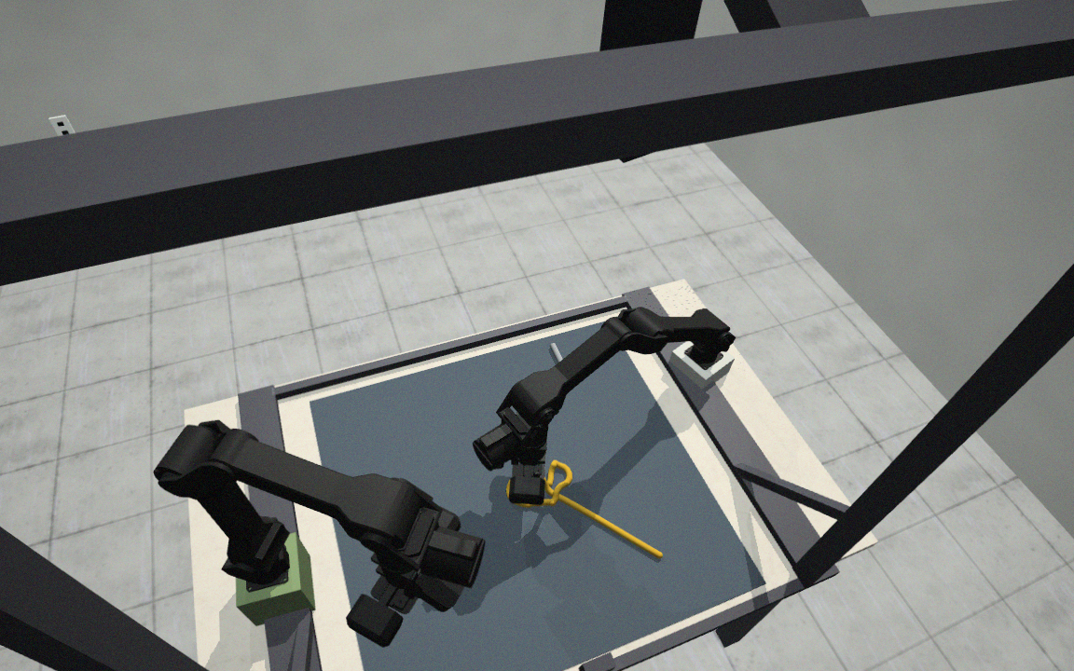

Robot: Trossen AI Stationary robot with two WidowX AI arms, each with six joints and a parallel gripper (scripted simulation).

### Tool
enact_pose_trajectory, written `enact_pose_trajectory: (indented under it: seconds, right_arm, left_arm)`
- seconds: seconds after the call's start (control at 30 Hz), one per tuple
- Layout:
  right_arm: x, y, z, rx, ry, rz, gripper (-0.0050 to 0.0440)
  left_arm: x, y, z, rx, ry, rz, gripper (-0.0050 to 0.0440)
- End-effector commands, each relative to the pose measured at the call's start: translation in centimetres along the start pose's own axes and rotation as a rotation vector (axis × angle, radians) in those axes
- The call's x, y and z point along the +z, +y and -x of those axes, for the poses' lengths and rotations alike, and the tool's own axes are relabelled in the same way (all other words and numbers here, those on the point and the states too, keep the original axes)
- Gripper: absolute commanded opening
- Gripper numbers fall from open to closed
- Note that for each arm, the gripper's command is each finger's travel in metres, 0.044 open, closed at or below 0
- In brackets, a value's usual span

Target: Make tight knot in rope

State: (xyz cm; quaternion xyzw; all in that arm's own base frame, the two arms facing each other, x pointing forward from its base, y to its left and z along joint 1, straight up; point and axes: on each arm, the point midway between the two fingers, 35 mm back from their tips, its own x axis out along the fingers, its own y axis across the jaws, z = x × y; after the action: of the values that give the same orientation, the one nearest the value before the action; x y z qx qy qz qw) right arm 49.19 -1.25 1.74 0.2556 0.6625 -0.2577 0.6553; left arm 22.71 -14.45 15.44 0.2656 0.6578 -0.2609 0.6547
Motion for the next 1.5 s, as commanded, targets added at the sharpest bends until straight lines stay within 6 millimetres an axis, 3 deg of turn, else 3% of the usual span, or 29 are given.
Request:
enact_pose_trajectory:
  seconds: [0.0,1.47]
  right_arm:
    - [-0.2,-0.2,1.9,0.027,-0.032,0.002,0.0050]
    - [-3.5,-3.3,1.7,0.025,-0.030,0.002,0.0050]
  left_arm:
    - [0.0,0.1,0.5,0.007,-0.016,0.003,0.0100]
    - [0.0,0.1,0.5,0.007,-0.016,0.003,0.0100]
